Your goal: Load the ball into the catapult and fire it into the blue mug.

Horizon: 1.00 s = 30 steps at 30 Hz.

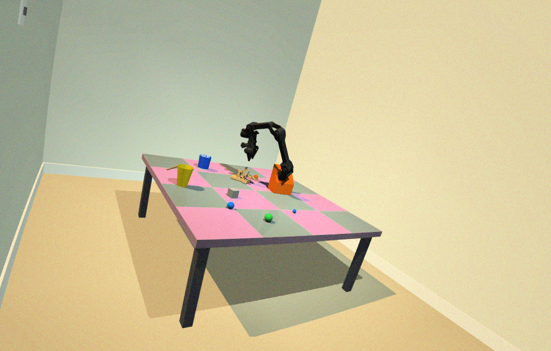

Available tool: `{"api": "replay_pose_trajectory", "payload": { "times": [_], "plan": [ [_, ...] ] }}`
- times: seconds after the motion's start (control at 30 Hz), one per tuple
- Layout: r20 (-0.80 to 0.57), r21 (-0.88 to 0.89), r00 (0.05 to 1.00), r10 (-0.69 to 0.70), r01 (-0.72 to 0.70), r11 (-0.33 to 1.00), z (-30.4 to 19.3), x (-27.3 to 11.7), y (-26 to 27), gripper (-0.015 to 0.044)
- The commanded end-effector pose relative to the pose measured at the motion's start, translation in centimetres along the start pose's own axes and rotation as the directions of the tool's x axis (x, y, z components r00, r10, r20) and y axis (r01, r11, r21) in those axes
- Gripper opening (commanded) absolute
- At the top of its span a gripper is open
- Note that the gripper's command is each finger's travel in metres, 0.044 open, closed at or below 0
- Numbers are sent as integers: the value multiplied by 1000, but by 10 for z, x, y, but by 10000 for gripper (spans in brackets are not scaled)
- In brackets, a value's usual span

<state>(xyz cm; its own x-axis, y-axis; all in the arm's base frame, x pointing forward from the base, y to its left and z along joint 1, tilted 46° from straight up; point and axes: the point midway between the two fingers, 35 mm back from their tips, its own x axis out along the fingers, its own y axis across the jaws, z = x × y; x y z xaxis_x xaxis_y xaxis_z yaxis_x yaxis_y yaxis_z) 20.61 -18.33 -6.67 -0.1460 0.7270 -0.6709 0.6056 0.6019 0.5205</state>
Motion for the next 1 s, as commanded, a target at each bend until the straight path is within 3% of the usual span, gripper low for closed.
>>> {"api": "replay_pose_trajectory", "payload": {
  "times": [0.0, 0.3, 0.67, 0.97],
  "plan": [
    [115, 11, 993, -19, 18, 1000, 32, -14, -3, 440],
    [407, 19, 912, -41, 36, 999, 118, -58, -5, 440],
    [697, -37, 717, 16, 14, 999, 204, -129, 15, 440],
    [726, -50, 687, 29, 10, 999, 213, -139, 18, 440]
  ]
}}
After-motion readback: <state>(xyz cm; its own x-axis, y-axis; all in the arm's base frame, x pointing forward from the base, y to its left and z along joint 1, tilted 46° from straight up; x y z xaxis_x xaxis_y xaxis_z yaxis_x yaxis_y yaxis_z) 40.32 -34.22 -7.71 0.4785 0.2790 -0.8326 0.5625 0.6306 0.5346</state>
